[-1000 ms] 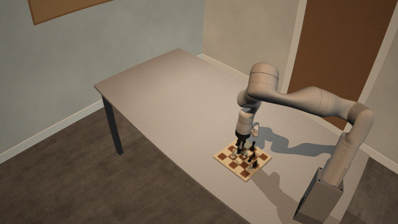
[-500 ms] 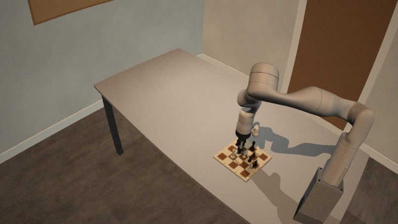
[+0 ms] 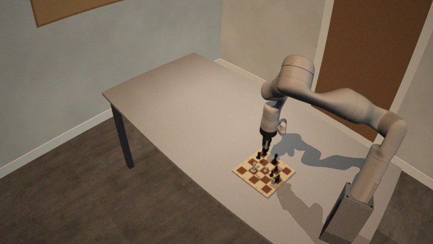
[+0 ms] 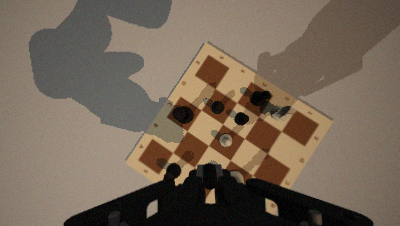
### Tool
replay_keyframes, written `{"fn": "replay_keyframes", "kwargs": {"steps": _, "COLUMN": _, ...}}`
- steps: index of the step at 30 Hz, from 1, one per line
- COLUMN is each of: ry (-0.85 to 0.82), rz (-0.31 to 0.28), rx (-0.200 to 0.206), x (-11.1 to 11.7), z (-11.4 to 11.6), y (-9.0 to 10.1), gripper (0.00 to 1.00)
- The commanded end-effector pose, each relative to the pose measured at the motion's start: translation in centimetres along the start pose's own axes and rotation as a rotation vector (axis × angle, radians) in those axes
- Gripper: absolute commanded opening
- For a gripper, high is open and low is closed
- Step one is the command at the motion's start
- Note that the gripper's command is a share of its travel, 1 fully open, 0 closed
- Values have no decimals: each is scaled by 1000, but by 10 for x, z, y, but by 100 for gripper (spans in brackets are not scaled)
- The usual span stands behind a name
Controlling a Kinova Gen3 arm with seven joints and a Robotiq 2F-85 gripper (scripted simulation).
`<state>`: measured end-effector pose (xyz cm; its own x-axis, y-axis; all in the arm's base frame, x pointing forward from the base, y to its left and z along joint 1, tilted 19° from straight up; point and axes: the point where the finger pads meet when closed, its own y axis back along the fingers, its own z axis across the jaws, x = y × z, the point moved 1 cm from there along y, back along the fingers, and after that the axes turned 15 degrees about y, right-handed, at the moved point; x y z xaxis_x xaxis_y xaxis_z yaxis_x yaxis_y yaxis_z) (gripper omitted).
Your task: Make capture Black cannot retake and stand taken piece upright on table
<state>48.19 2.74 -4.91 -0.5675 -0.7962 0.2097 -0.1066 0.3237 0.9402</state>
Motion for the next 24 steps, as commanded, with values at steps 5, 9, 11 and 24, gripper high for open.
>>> {"fn": "replay_keyframes", "kwargs": {"steps": 5, "ry": 6, "rz": -16, "rx": 3, "x": -8, "z": 2, "y": 21, "gripper": 0}}
{"fn": "replay_keyframes", "kwargs": {"steps": 9, "ry": 6, "rz": -16, "rx": 3, "x": -8, "z": 2, "y": 21, "gripper": 0}}
{"fn": "replay_keyframes", "kwargs": {"steps": 11, "ry": 6, "rz": -16, "rx": 3, "x": -8, "z": 2, "y": 21, "gripper": 0}}
{"fn": "replay_keyframes", "kwargs": {"steps": 24, "ry": 30, "rz": -54, "rx": -5, "x": -11, "z": 25, "y": 16, "gripper": 0}}
